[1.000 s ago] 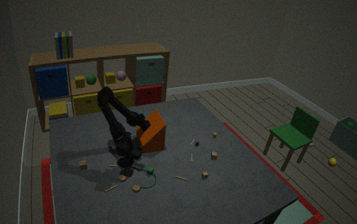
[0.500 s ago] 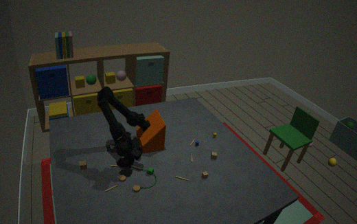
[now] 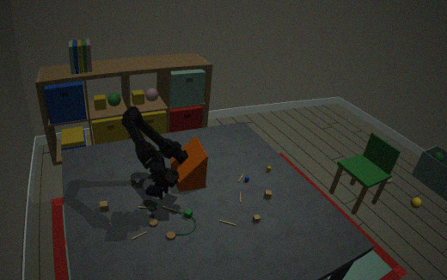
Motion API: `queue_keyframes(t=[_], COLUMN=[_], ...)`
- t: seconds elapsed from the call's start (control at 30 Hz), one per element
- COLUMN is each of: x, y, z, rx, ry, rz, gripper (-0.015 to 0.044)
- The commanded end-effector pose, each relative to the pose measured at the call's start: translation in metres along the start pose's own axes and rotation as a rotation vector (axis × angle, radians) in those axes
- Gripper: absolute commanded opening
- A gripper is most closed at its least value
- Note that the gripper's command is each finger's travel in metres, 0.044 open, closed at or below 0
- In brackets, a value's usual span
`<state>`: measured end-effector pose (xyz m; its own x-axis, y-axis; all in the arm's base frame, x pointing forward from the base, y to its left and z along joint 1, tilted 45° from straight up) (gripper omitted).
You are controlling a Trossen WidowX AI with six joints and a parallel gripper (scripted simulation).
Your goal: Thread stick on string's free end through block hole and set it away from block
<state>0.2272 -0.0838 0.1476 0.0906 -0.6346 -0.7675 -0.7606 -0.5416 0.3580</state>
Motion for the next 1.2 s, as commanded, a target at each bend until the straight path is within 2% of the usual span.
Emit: queue_keyframes(t=[0.0,0.17,0.23,0.3,1.17], x=[0.0,-0.002,-0.019,-0.029,-0.025], y=[0.0,-0.001,-0.003,-0.004,-0.005], z=[0.0,0.0,0.0,0.0,0.0], rx=[0.0,0.0,0.001,0.001,-0.003], ry=[0.001,0.0,-0.001,-0.001,-0.002], rz=[-0.001,-0.001,-0.001,-0.001,-0.006], gripper=[0.0263,0.0394,0.044,0.044,0.044])
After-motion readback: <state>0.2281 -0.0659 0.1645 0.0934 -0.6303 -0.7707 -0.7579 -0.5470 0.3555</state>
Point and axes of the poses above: the point midway between the two fingers, 35 mm back from their tips, its own x axis out along the fingers, its own z axis across the jaws, y = z × x, the point moved 5 cm from there along -x, back along the fingers, and after that the axes turned 9 degrees about x, right-handed, at the moved point
